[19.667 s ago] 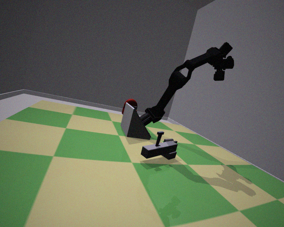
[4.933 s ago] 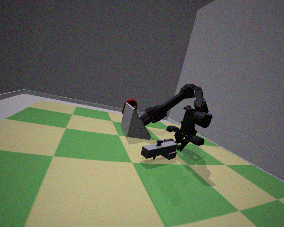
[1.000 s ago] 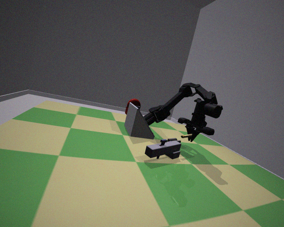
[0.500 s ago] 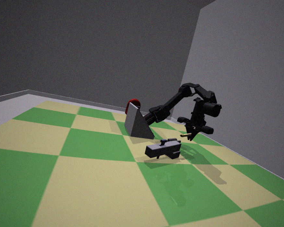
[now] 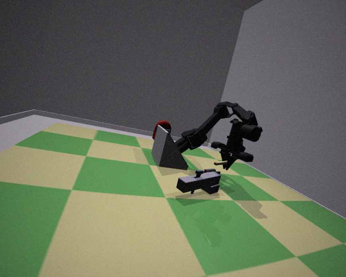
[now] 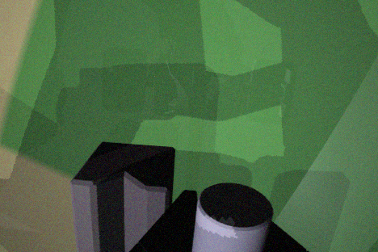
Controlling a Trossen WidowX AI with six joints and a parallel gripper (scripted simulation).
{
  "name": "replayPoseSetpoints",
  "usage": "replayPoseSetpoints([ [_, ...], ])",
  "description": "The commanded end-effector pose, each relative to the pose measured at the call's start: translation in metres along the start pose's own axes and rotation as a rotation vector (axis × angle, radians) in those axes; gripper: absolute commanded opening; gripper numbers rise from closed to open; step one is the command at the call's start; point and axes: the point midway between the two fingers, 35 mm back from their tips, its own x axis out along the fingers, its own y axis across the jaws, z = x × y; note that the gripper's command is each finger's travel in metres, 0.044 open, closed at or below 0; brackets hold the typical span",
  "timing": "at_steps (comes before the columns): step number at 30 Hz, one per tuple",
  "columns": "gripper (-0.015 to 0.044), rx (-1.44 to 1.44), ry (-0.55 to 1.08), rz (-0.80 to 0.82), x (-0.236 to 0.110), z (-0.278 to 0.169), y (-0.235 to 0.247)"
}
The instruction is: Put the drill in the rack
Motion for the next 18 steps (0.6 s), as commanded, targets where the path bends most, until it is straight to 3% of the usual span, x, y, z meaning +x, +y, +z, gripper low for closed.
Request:
replayPoseSetpoints([
  [1,0.0,-0.003,-0.001,-0.002,0.0,0.002,0.007],
  [18,0.0,-0.002,-0.002,-0.001,0.004,0.007,0.035],
])
